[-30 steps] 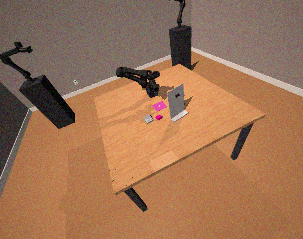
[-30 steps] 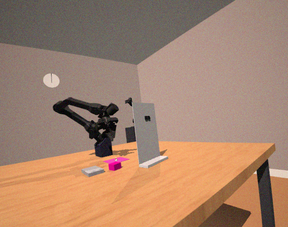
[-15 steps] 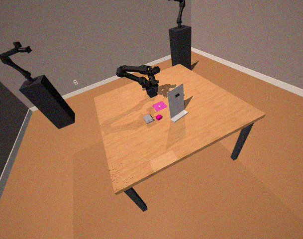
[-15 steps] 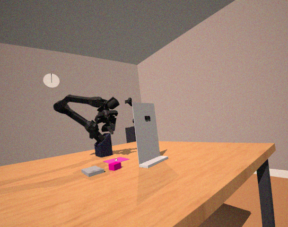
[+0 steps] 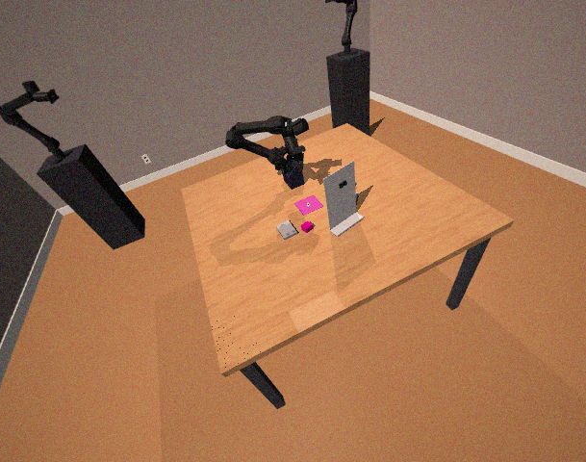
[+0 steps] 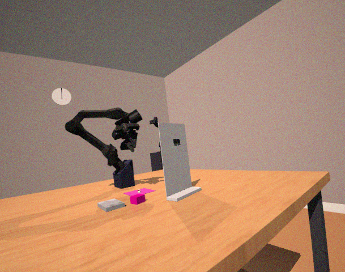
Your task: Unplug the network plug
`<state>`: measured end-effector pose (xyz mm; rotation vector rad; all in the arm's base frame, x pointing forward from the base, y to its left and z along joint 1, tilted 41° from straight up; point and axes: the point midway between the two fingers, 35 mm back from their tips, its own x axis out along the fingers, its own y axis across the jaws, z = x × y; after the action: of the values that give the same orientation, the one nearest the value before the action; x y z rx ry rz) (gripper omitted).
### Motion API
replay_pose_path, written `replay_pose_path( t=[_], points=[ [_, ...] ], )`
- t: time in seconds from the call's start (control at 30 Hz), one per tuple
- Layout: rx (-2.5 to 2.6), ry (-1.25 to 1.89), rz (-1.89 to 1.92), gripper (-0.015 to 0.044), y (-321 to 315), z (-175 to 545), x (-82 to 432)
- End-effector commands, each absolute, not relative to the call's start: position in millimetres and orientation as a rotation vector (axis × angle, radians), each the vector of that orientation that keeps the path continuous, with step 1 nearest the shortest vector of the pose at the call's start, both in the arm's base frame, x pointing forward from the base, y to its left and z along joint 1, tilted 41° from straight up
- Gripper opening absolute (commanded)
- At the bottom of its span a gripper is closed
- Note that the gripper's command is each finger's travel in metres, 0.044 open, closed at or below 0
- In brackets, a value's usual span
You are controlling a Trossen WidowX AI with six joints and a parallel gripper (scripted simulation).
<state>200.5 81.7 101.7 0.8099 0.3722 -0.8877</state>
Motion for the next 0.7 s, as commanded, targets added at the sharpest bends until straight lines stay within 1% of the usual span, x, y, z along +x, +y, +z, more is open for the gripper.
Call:
replay_pose_path(
  t=[0.0,0.1,0.47,0.67],
  points=[
    [0.81,0.371,-0.889,0.0156,89.8,110.8,199.0],
    [0.811,0.369,-0.888,0.0156,92.2,114.7,198.2],
    [0.811,0.369,-0.888,0.044,92.2,114.7,198.2],
    [0.811,0.369,-0.888,0.044,92.2,114.7,198.2]
  ],
)
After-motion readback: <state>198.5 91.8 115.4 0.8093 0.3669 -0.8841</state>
